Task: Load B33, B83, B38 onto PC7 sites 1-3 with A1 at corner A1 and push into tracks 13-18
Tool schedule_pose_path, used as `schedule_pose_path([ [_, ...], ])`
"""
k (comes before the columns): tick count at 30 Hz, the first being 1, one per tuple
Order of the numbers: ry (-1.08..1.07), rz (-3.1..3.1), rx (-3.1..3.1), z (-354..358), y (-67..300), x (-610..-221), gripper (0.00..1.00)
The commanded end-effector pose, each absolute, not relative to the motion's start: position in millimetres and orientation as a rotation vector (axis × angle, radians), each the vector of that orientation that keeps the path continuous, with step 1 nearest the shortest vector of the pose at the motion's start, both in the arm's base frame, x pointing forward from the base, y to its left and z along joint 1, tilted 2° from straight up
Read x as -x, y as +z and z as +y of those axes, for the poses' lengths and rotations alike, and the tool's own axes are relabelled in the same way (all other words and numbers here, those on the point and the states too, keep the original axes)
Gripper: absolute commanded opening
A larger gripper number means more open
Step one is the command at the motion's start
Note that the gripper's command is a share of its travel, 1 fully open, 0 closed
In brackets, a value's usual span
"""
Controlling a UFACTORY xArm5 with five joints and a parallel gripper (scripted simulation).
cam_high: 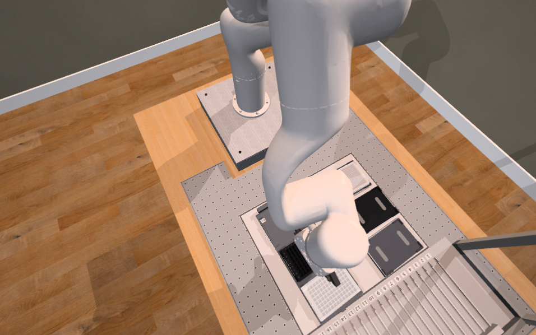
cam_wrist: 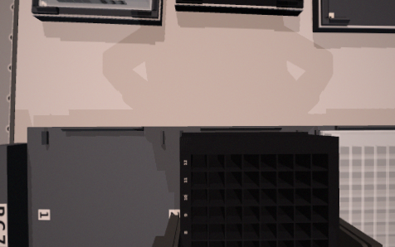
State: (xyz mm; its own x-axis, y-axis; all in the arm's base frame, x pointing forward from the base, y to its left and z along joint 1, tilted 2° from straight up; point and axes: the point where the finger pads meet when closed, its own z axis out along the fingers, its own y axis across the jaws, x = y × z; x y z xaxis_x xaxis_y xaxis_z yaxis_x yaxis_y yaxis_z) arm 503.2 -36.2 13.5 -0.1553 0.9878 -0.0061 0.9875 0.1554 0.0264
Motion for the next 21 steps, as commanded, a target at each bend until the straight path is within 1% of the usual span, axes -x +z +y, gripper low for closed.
schedule_pose_path([
  [1, 0.044, 2.374, -2.03, -36.3, 14.7, -504.6, 0.0],
  [21, 0.044, 2.374, -2.03, -36.2, 8.7, -504.7, 0.0],
])
